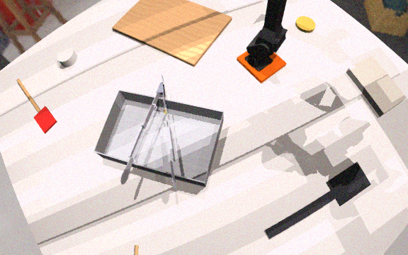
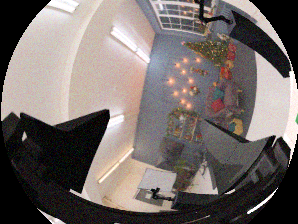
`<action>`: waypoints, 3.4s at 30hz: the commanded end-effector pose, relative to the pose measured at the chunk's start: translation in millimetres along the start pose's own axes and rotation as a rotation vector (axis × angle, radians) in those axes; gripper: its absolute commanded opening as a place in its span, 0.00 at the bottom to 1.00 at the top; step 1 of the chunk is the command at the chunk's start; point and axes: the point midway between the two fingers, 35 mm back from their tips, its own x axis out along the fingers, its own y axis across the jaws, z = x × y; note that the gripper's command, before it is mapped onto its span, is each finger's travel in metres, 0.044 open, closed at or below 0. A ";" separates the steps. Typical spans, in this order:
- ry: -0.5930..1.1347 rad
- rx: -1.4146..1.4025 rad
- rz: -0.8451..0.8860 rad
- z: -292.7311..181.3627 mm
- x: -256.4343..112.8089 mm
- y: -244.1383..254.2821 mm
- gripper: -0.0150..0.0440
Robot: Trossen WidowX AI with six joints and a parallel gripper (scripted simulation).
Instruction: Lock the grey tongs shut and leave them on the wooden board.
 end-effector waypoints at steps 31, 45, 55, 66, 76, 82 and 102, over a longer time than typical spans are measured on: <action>-1.612 0.583 0.027 216.6 -459.4 -54.3 1.00; -2.276 1.018 0.257 93.0 -669.2 -93.7 1.00; -2.656 1.455 0.508 -59.2 -746.2 -129.8 1.00; -2.806 1.874 0.722 -175.3 -750.1 -155.3 1.00; -2.806 1.874 0.722 -181.0 -753.1 -159.9 1.00; -2.806 1.874 0.722 -180.9 -758.1 -168.4 1.00; -2.806 1.873 0.722 -181.4 -772.7 -197.6 1.00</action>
